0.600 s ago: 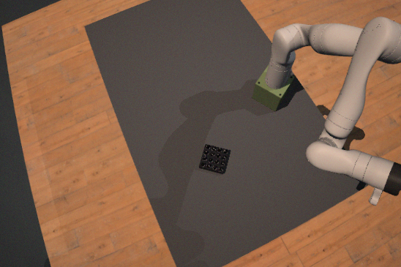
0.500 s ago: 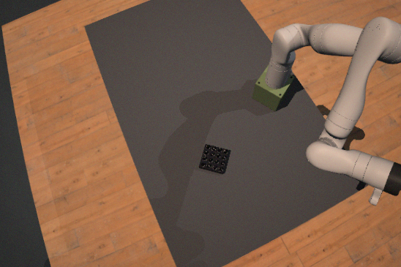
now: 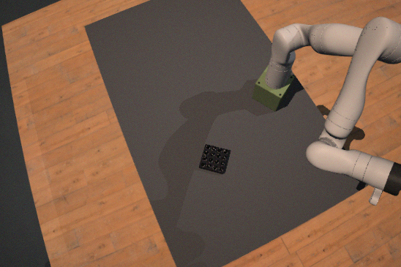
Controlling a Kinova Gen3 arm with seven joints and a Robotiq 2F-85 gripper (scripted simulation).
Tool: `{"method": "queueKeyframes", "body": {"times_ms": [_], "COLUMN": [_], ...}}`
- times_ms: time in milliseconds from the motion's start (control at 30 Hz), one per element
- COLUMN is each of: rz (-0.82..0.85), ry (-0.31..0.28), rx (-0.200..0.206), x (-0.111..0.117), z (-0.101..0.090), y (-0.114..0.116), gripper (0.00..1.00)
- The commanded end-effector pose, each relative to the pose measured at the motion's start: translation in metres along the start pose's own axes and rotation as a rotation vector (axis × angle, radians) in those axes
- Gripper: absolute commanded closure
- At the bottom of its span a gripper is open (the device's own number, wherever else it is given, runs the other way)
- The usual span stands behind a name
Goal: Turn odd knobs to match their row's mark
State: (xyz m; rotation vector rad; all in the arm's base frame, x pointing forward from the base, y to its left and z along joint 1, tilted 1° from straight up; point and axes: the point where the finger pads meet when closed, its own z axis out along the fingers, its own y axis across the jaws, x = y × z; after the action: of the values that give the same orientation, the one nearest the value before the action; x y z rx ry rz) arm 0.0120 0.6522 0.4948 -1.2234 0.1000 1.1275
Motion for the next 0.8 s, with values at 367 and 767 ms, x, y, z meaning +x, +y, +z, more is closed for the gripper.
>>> {"method": "queueKeyframes", "body": {"times_ms": [367, 767], "rz": [-0.052, -0.215], "ry": [0.071, 0.301], "rx": [-0.040, -0.209], "x": [0.026, 0.115], "z": [-0.013, -0.073], "y": [0.007, 0.036], "gripper": [0.00, 0.00]}}
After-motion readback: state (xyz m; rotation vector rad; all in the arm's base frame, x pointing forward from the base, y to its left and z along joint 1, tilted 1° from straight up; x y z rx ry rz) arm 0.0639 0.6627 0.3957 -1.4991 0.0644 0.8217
